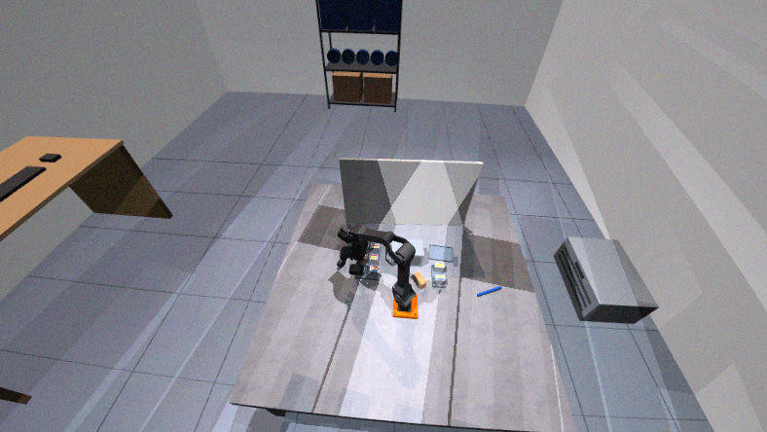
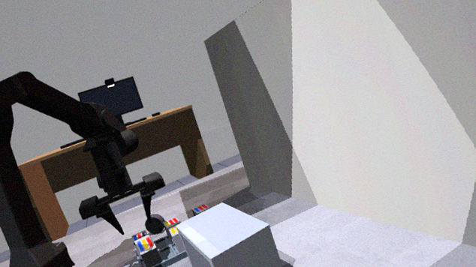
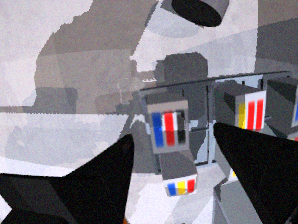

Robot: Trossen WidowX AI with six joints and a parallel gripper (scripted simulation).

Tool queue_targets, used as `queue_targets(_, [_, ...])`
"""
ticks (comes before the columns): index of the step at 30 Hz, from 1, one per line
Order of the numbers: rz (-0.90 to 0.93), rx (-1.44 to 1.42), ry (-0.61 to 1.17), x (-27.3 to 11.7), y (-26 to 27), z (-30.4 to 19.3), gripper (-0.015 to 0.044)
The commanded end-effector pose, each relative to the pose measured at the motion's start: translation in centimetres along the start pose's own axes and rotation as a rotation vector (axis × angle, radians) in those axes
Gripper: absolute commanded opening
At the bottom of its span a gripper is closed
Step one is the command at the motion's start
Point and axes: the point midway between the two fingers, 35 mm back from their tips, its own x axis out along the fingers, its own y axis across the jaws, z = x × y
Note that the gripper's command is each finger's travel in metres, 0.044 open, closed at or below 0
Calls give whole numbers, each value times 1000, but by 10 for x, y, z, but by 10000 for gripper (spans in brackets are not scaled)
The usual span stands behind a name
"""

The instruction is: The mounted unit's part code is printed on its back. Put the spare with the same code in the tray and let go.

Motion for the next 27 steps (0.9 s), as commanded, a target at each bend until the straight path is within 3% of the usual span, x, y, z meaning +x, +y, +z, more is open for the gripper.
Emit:
queue_targets(1, [1, 3, 11, 10, 0, -2, 300])
queue_targets(27, [2, 3, 11, 53, 2, -5, 300])
